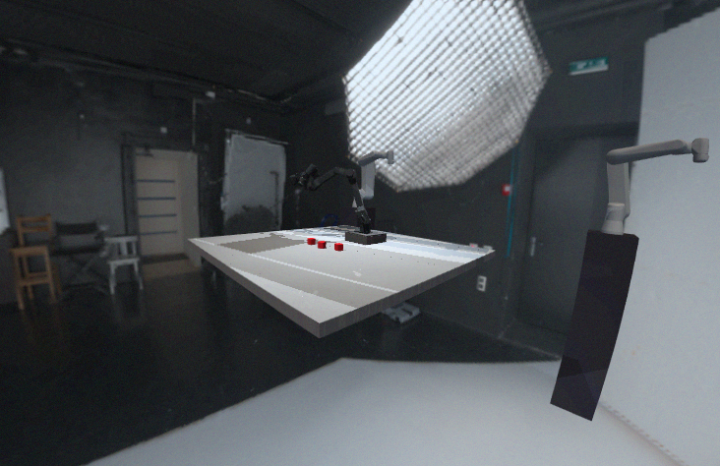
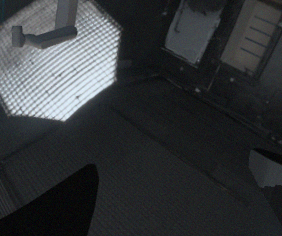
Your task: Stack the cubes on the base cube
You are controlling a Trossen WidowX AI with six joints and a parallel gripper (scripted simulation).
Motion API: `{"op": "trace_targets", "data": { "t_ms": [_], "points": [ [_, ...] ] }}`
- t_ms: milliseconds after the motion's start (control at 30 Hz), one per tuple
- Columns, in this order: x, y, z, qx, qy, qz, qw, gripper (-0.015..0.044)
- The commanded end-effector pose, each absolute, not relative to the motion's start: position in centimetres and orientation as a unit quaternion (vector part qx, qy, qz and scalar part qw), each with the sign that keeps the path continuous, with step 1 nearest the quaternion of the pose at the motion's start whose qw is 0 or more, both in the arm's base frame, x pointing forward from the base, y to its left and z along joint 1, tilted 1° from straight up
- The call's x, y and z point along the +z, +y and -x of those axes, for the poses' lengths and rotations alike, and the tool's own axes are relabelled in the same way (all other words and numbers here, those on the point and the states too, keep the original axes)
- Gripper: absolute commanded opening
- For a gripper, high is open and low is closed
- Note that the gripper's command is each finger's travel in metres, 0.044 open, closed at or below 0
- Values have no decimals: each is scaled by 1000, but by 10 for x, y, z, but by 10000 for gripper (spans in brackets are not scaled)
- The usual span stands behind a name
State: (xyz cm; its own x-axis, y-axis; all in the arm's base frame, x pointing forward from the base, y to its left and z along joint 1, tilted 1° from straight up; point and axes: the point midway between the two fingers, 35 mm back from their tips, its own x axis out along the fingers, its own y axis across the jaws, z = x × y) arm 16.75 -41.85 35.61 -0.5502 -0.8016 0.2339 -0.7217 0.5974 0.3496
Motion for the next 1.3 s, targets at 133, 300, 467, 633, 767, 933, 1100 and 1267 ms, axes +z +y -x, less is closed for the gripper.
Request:
{"op": "trace_targets", "data": {
  "t_ms": [133,300,467,633,767,933,1100,1267],
  "points": [
    [353,-423,-191,-228,-826,-443,265,269],
    [345,-427,-224,-383,-723,-433,378,265],
    [332,-427,-258,-507,-588,-400,487,265],
    [314,-422,-289,-593,-429,-346,587,265],
    [297,-415,-313,-633,-290,-289,657,265],
    [272,-401,-339,-644,-112,-203,729,265],
    [246,-382,-361,-613,64,-105,781,265],
    [219,-357,-377,-541,225,0,810,265]
  ]
}}
